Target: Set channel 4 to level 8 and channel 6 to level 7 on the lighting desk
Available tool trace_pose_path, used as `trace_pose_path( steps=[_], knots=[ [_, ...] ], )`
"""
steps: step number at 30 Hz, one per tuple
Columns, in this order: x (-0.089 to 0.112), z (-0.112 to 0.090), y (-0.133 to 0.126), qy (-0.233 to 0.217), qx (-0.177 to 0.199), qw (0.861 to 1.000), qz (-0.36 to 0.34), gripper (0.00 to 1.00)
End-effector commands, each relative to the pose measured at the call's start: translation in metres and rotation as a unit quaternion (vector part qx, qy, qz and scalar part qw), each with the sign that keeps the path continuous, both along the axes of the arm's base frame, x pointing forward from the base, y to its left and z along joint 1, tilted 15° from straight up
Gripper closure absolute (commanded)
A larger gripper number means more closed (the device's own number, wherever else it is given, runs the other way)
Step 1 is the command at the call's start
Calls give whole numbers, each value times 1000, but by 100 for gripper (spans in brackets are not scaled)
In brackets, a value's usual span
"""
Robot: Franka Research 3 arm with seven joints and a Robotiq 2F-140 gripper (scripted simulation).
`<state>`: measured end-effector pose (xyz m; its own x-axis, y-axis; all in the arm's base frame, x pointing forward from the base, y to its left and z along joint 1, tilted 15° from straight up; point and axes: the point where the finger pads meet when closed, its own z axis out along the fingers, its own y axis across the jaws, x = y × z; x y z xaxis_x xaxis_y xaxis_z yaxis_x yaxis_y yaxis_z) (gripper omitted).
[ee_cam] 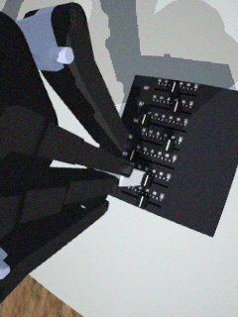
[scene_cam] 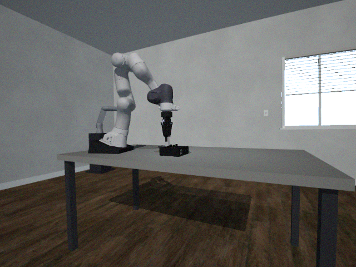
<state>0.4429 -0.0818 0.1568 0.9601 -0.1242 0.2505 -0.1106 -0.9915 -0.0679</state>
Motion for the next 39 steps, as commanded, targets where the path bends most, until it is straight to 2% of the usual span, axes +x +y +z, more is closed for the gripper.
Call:
trace_pose_path(
  steps=[1,39],
  knots=[
    [2,1,0,0,0,1000,3,100],
    [7,2,-1,0,0,1000,3,100]
  ],
)
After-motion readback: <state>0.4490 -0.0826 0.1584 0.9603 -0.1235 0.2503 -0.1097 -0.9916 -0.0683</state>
